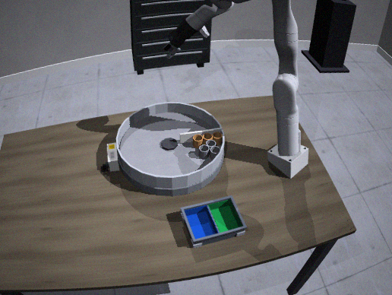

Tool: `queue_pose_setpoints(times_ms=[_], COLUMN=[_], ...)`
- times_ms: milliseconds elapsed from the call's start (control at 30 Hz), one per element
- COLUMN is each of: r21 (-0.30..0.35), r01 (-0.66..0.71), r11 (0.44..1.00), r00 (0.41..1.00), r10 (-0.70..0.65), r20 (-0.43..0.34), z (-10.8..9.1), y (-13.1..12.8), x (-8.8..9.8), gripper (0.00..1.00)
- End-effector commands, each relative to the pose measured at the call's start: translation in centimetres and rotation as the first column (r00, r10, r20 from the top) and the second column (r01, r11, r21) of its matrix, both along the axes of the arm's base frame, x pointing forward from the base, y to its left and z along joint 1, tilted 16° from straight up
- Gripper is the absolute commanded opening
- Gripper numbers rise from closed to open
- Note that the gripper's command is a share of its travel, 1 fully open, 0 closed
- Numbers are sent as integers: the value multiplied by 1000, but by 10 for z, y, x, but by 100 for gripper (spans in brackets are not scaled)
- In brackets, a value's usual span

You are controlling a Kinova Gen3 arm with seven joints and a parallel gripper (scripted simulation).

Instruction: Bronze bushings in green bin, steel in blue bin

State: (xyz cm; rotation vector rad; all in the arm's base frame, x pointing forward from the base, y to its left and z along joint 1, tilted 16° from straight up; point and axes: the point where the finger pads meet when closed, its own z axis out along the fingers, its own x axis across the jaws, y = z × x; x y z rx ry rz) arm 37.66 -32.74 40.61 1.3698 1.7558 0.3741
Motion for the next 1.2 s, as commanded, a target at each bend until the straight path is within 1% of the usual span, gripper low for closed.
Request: queue_pose_setpoints(times_ms=[0, 700, 867, 967, 1133, 1167], r21=[-1, -1, -1, -1, -1, -1], r01=[0, 0, 0, 0, 0, 0], r11=[1000, 1000, 1000, 1000, 1000, 1000], r00=[1000, 1000, 1000, 1000, 1000, 1000], r10=[0, 0, 0, 0, 0, 0], r20=[2, 2, 2, 2, 2, 2], z=[1, 1, -4, -4, -9, -9], y=[0, 0, 59, 59, 119, 119], x=[0, 0, 0, 0, 0, 0], gripper=[100, 100, 100, 100, 100, 100])
